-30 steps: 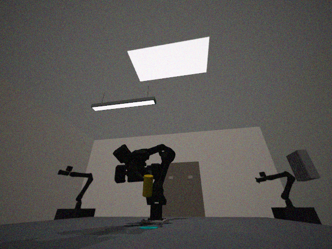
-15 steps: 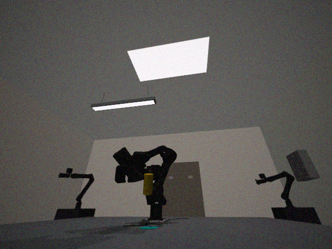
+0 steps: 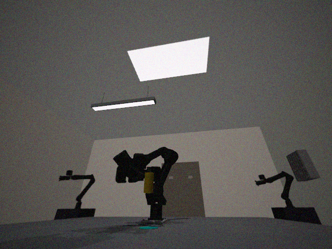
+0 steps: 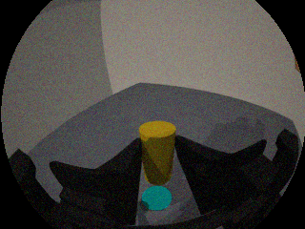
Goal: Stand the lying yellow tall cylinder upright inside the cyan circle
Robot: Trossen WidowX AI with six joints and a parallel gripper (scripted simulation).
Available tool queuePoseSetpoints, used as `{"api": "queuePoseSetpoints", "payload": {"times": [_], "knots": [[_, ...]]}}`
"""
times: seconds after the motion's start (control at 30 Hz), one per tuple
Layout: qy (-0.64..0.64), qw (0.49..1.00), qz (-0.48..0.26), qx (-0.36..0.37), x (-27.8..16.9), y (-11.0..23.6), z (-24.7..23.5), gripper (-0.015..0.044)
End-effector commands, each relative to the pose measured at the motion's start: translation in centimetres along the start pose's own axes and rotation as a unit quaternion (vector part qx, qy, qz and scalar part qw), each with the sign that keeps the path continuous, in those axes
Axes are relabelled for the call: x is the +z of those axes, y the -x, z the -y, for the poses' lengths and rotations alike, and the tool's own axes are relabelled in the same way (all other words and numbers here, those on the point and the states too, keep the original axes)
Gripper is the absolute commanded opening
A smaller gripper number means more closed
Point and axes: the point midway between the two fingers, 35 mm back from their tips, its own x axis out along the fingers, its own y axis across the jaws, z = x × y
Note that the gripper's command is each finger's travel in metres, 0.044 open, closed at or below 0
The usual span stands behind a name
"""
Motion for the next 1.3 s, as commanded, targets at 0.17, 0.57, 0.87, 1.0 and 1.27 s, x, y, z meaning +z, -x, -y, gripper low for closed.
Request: {"api": "queuePoseSetpoints", "payload": {"times": [0.17,0.57,0.87,1.0,1.27], "knots": [[0.017,0.999,0.029,0.004,0.0,0.5,-0.4,0.0105],[0.037,0.997,0.062,0.009,-0.1,1.2,-1.1,0.0105],[0.053,0.995,0.086,0.014,-0.2,1.6,-1.6,0.0105],[0.054,0.995,0.088,0.014,-0.2,1.7,-1.7,0.0105],[0.054,0.995,0.088,0.014,-0.2,1.7,-1.7,0.0105]]}}
